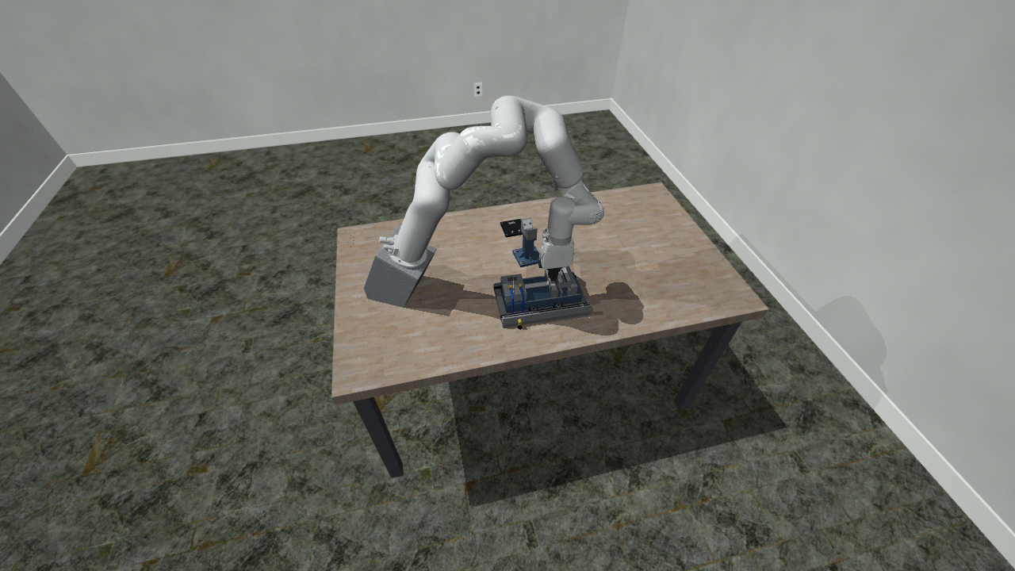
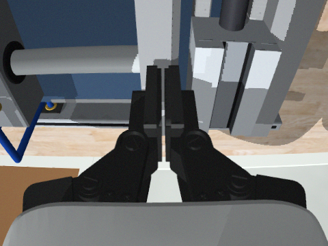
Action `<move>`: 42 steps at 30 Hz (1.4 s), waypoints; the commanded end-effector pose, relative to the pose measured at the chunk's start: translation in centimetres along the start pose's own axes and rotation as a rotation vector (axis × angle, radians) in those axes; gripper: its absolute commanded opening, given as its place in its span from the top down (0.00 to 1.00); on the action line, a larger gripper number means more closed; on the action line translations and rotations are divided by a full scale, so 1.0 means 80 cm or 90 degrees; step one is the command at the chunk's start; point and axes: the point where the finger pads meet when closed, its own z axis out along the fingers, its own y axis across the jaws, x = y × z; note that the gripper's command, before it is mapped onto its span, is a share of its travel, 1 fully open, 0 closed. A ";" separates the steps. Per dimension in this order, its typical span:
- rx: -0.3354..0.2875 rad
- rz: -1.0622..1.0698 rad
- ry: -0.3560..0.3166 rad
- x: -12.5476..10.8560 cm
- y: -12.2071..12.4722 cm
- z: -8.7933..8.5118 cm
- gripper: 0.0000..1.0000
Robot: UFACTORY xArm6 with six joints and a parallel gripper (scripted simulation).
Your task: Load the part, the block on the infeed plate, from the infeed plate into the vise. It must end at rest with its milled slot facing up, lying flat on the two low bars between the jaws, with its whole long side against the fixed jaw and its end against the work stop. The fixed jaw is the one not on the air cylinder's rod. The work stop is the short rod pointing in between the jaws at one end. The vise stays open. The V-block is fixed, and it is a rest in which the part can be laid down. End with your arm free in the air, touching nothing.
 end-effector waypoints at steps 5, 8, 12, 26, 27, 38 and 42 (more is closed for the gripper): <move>-0.019 0.001 0.001 0.000 0.010 -0.002 1.00; -0.019 0.001 0.001 0.000 0.008 -0.002 1.00; -0.019 0.001 0.001 0.000 0.005 -0.001 1.00; -0.019 0.001 0.001 0.000 -0.004 -0.001 1.00; -0.019 0.001 0.001 0.000 -0.004 -0.001 1.00; -0.019 0.001 0.001 0.000 -0.004 -0.005 1.00; -0.019 0.001 0.001 0.000 -0.005 -0.010 1.00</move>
